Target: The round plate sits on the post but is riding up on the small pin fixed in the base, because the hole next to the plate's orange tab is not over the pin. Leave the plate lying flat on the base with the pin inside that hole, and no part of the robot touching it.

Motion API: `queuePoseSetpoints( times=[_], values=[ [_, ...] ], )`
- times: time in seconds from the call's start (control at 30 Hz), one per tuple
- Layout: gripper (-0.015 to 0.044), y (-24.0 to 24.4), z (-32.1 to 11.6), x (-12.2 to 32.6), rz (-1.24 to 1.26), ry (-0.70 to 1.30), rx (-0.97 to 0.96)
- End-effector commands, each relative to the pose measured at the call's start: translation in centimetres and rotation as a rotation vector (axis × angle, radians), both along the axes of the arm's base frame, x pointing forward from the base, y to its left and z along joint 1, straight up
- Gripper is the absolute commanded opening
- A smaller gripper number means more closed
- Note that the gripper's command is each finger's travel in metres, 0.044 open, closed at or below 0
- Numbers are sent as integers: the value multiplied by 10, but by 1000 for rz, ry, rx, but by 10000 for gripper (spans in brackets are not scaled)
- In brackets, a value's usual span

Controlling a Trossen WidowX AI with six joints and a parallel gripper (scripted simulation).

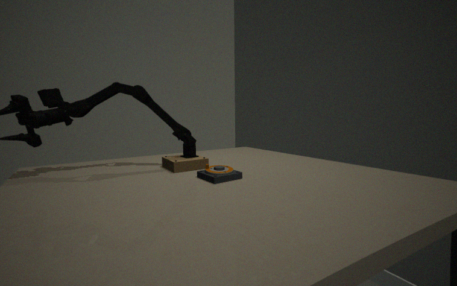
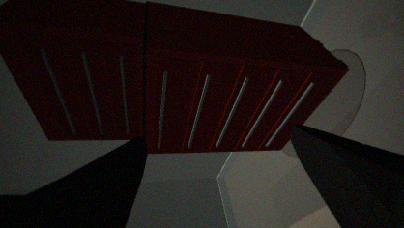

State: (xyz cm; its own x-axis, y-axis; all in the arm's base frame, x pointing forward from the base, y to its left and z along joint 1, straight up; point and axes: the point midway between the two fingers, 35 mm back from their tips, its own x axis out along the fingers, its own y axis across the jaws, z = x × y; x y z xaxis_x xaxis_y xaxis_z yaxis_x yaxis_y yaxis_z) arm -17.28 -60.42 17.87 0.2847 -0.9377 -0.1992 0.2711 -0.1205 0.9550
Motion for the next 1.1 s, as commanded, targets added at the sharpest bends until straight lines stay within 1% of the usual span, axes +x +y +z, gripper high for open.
queuePoseSetpoints(
  times=[0.0, 0.03, 0.1, 0.17, 0.23, 0.3, 0.4, 0.47, 0.5, 0.57, 0.63, 0.77, 0.83, 0.93, 1.03, 1.07],
  values=[
    [374, -1, 0, 5, 6, 4, 4],
    [348, -2, -2, 19, 25, 17, 16],
    [295, -4, -7, 73, 97, 69, 59],
    [243, -3, -9, 94, 127, 91, 75],
    [190, 0, -13, 127, 176, 128, 101],
    [138, 3, -14, 144, 197, 154, 111],
    [59, 22, -22, 214, 296, 274, 152],
    [6, 36, -27, 248, 352, 337, 171],
    [0, 44, -29, 266, 387, 369, 182],
    [0, 54, -33, 282, 420, 391, 199],
    [0, 83, -43, 324, 512, 456, 242],
    [0, 138, -58, 379, 666, 573, 300],
    [0, 151, -60, 390, 705, 607, 304],
    [0, 210, -67, 430, 881, 754, 311],
    [0, 263, -73, 453, 1035, 885, 304],
    [0, 266, -74, 455, 1046, 895, 304]
  ],
)
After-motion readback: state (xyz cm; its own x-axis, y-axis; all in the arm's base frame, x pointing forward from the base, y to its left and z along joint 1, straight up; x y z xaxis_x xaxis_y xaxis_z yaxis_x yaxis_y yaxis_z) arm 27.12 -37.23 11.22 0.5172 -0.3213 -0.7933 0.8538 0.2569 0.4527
